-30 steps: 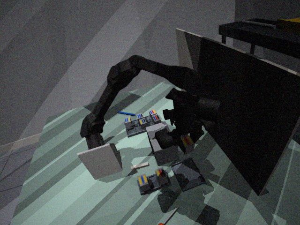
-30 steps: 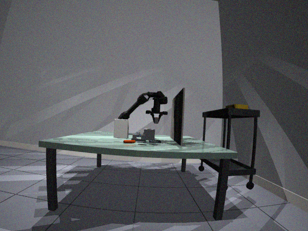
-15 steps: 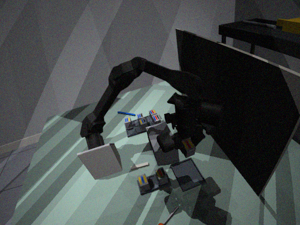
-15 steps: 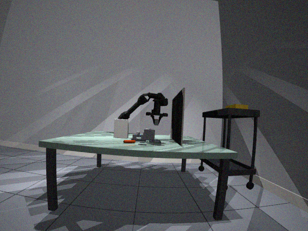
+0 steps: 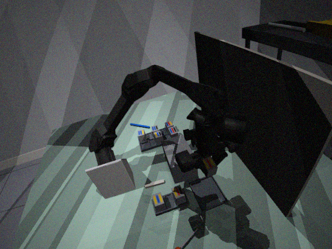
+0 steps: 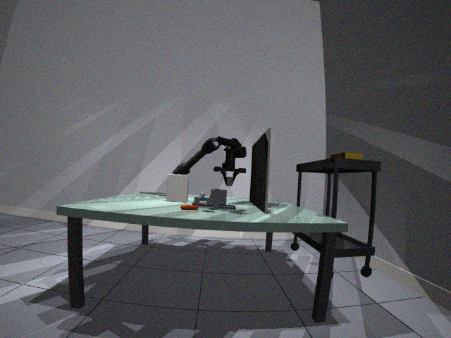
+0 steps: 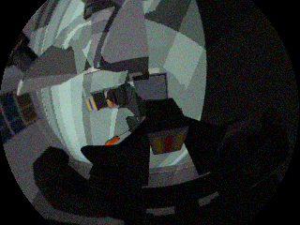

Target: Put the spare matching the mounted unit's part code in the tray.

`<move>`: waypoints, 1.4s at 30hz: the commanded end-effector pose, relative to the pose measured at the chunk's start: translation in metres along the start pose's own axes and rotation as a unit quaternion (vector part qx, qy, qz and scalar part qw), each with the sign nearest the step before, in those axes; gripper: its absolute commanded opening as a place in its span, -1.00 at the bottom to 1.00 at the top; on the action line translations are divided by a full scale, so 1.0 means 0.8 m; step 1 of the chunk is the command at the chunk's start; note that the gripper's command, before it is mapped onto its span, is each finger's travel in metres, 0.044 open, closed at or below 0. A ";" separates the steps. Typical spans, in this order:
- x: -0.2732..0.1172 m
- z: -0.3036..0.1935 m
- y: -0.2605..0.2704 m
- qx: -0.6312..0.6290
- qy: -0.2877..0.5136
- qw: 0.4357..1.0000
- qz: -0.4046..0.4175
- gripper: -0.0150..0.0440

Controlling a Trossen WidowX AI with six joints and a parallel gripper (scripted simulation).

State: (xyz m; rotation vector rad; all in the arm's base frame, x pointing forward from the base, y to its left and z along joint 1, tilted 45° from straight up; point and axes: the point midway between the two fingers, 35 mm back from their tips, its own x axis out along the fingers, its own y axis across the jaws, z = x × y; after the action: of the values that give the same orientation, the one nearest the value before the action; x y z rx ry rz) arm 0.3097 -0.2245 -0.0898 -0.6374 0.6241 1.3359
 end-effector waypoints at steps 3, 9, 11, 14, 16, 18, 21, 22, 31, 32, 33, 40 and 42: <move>0.009 0.000 -0.001 0.002 -0.003 1.000 -0.002 -0.49; 0.017 0.000 -0.002 0.002 -0.003 1.000 -0.002 -0.49; 0.019 0.000 -0.002 0.002 -0.003 1.000 -0.002 -0.49; 0.023 0.000 -0.002 0.002 -0.003 1.000 -0.002 -0.49; 0.026 0.000 -0.002 0.002 -0.003 1.000 -0.002 -0.49; 0.028 0.000 -0.003 0.002 -0.003 1.000 -0.002 -0.49; 0.032 0.000 -0.003 0.002 -0.003 1.000 -0.002 -0.49; 0.033 0.000 -0.003 0.002 -0.003 1.000 -0.002 -0.49; 0.045 0.000 -0.003 0.002 -0.003 1.000 -0.002 -0.49; 0.046 0.000 -0.003 0.002 -0.003 1.000 -0.002 -0.49; 0.047 0.000 -0.003 0.002 -0.003 1.000 -0.002 -0.49; 0.056 0.000 -0.004 0.002 -0.003 1.000 -0.002 -0.49; 0.058 0.000 -0.004 0.002 -0.003 1.000 -0.002 -0.49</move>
State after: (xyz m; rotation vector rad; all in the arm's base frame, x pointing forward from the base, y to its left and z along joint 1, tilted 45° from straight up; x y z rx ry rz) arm 0.3181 -0.1968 -0.1213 -0.6379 0.6232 1.3347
